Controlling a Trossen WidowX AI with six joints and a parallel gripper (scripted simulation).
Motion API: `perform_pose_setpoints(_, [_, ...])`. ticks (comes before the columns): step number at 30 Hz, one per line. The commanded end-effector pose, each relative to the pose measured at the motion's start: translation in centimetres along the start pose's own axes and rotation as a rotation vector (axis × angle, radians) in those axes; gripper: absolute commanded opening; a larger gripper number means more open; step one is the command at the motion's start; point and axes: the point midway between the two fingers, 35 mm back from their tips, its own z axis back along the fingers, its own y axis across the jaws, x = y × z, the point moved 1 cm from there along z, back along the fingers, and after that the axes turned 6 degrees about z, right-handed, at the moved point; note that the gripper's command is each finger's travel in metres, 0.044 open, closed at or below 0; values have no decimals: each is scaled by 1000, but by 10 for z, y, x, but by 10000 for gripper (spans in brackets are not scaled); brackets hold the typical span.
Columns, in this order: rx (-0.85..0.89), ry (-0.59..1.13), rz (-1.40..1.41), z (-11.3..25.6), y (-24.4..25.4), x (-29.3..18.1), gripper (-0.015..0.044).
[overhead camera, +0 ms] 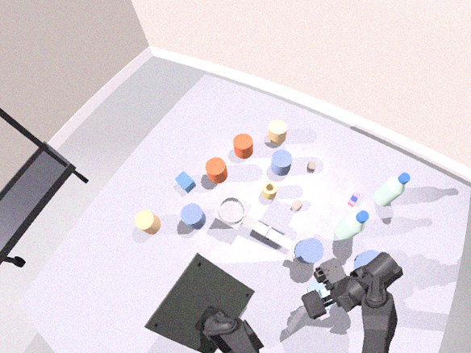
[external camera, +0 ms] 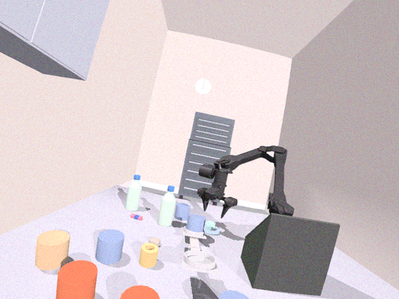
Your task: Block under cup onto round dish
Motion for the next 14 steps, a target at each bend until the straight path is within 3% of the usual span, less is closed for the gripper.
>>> perform_pose_setpoints(1, [-1,0,-1,19,1,-1,440])
perform_pose_setpoints(4, [-3,-1,4,38,2,-1,440])
perform_pose_setpoints(14, [-3,-1,4,38,2,-1,440])
